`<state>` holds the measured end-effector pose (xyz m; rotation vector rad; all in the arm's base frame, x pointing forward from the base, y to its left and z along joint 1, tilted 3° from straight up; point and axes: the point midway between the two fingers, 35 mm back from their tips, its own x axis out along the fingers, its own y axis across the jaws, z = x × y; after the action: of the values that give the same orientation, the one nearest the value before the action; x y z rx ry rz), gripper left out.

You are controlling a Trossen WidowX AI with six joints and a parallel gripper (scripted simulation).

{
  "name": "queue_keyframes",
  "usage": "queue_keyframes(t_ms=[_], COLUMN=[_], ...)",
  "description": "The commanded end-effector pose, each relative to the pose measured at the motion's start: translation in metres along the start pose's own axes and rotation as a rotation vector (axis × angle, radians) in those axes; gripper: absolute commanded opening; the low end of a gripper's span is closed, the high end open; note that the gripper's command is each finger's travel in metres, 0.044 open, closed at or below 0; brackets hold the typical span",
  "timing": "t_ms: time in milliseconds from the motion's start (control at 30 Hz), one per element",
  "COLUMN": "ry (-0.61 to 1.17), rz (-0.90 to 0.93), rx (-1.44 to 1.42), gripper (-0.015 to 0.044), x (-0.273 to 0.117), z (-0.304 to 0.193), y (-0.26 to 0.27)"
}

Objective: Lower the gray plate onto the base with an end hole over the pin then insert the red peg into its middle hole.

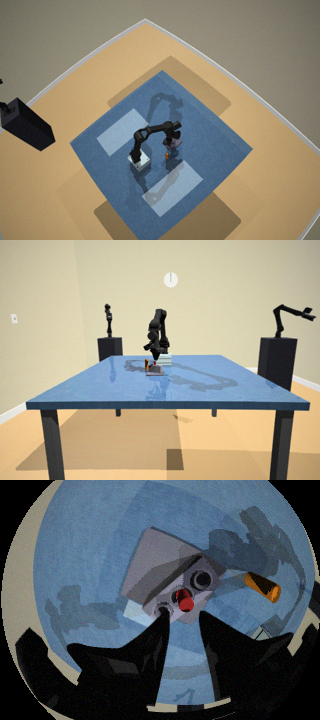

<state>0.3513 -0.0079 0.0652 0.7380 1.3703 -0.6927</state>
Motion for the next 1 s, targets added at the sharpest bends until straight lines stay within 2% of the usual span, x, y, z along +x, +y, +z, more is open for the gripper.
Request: queue_keyframes(t_ms=[0, 967], ry=[0.000, 0.002], rz=[0.000, 0.003], rx=[0.000, -0.004], gripper=[0.0150, 0.0150], x=[0.000, -0.013], z=[0.000, 0.000], y=[0.000, -0.004])
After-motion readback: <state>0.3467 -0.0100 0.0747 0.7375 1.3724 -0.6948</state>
